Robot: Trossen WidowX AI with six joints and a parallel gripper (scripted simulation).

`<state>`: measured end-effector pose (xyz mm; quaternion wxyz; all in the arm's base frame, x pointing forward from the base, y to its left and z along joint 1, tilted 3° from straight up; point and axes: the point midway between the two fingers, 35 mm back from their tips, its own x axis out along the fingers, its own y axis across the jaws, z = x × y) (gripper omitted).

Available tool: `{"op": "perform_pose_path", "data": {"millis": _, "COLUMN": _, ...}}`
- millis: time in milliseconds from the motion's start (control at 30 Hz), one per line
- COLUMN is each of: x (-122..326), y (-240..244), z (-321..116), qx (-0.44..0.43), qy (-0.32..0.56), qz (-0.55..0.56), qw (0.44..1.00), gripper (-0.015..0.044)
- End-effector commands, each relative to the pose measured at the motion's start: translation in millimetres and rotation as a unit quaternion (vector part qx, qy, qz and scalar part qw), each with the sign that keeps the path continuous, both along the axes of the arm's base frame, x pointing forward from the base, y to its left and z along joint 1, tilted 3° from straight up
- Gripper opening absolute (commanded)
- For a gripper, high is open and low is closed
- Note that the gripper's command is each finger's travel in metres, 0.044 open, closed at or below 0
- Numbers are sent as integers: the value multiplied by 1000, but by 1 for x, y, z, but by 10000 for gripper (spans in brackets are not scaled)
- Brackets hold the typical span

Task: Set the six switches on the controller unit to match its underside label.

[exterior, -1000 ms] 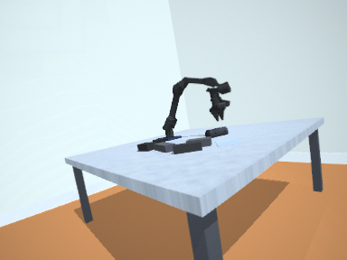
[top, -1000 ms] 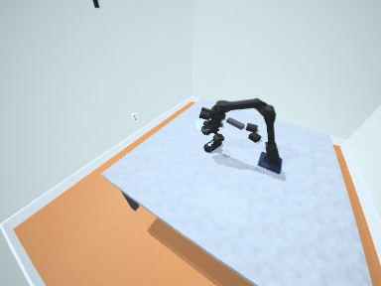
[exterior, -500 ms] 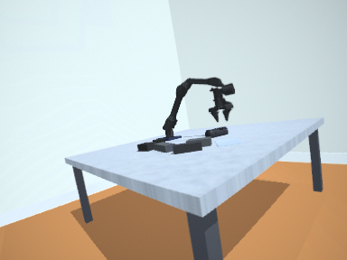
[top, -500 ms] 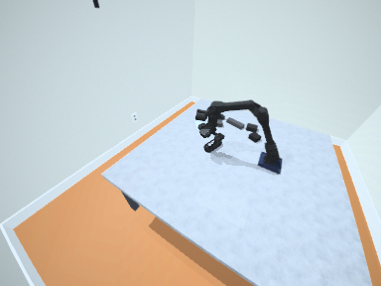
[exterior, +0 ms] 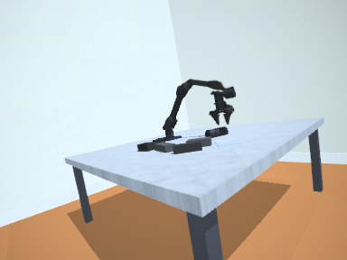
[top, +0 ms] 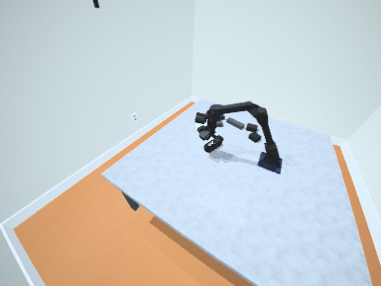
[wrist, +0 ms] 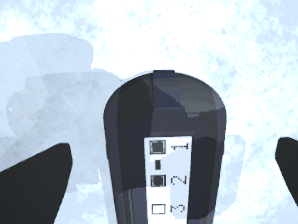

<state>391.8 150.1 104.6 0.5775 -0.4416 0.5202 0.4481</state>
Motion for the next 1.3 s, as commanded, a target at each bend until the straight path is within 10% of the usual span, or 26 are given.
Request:
{"op": "perform_pose_path", "data": {"millis": 0, "x": -1, "y": 1, "z": -9, "qx": 0, "qy": 4, "qz": 1, "qw": 1000, "gripper": 440}}
{"op": "perform_pose_path", "data": {"millis": 667, "x": 0, "y": 2, "z": -40, "qx": 0, "qy": 3, "qz": 2, "qw": 1000, "gripper": 440}}
{"op": "perform_pose_path", "data": {"millis": 833, "x": 0, "y": 2, "z": -40, "qx": 0, "qy": 3, "qz": 2, "qw": 1000, "gripper": 328}}
{"op": "perform_pose_path", "data": {"millis": 1267, "x": 0, "y": 2, "z": -40, "qx": 0, "qy": 3, "qz": 2, "qw": 1000, "gripper": 326}}
